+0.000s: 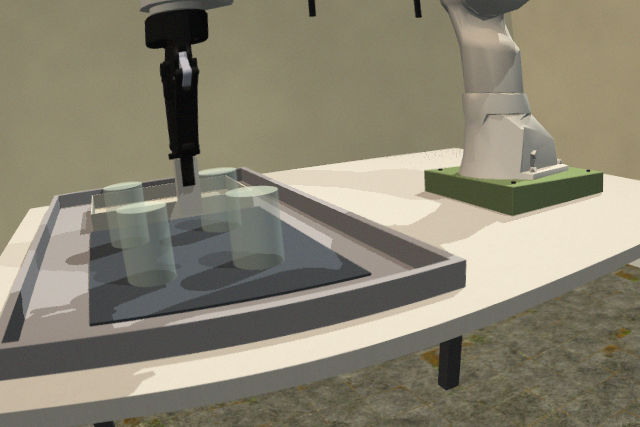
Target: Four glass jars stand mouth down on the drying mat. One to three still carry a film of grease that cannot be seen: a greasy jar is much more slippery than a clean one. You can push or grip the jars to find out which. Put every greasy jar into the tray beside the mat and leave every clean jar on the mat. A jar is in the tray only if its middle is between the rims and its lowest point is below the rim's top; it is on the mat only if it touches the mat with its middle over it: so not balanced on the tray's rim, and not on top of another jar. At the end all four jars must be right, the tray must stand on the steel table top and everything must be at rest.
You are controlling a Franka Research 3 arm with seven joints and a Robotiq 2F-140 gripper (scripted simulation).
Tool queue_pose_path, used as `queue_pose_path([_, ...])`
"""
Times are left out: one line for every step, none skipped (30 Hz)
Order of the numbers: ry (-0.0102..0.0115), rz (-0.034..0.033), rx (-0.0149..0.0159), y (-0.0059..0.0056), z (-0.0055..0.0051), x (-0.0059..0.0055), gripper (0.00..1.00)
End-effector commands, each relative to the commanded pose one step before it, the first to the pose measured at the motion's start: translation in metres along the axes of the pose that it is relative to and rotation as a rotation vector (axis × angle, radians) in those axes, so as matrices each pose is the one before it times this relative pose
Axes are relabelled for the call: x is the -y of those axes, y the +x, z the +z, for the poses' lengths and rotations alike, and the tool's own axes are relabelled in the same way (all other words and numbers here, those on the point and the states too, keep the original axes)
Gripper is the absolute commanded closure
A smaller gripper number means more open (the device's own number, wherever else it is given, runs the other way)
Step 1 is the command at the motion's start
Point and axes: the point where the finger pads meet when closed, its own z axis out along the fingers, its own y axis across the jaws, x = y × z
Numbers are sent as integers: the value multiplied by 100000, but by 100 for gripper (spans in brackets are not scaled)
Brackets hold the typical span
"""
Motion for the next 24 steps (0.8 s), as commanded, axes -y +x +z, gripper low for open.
queue_pose_path([244, 348, 113, -118, 42, 41, 100])
queue_pose_path([0, 0, 0, 0, 0, 0, 100])
queue_pose_path([0, 0, 0, -13, 0, 0, 100])
queue_pose_path([0, 0, 0, -13, 0, 0, 100])
queue_pose_path([0, 0, 0, -13, 0, 0, 100])
queue_pose_path([0, 0, 0, -13, 0, 0, 100])
queue_pose_path([0, 0, 0, -13, 0, 0, 100])
queue_pose_path([0, 0, 0, -13, 0, 0, 100])
queue_pose_path([0, 0, 0, -13, 0, 0, 100])
queue_pose_path([0, 0, 0, -13, 0, 0, 100])
queue_pose_path([0, 0, 0, -13, 0, 0, 100])
queue_pose_path([0, 0, 0, -13, 0, 0, 100])
queue_pose_path([0, 0, 0, -13, 0, 0, 100])
queue_pose_path([0, 0, 0, -13, 0, 0, 100])
queue_pose_path([0, 0, 0, -13, 0, 0, 100])
queue_pose_path([0, 0, 0, -13, 0, 0, 100])
queue_pose_path([0, 0, 0, -13, 0, 0, 100])
queue_pose_path([0, 0, 0, 0, 0, 0, 100])
queue_pose_path([0, 0, 0, 0, 0, 0, 100])
queue_pose_path([0, 0, 0, -13, 0, 0, 100])
queue_pose_path([0, 0, 0, -13, 0, 0, 100])
queue_pose_path([0, 0, 0, -13, 0, 0, 100])
queue_pose_path([0, 0, 0, -13, 0, 0, 100])
queue_pose_path([0, 0, 0, -13, 0, 0, 100])
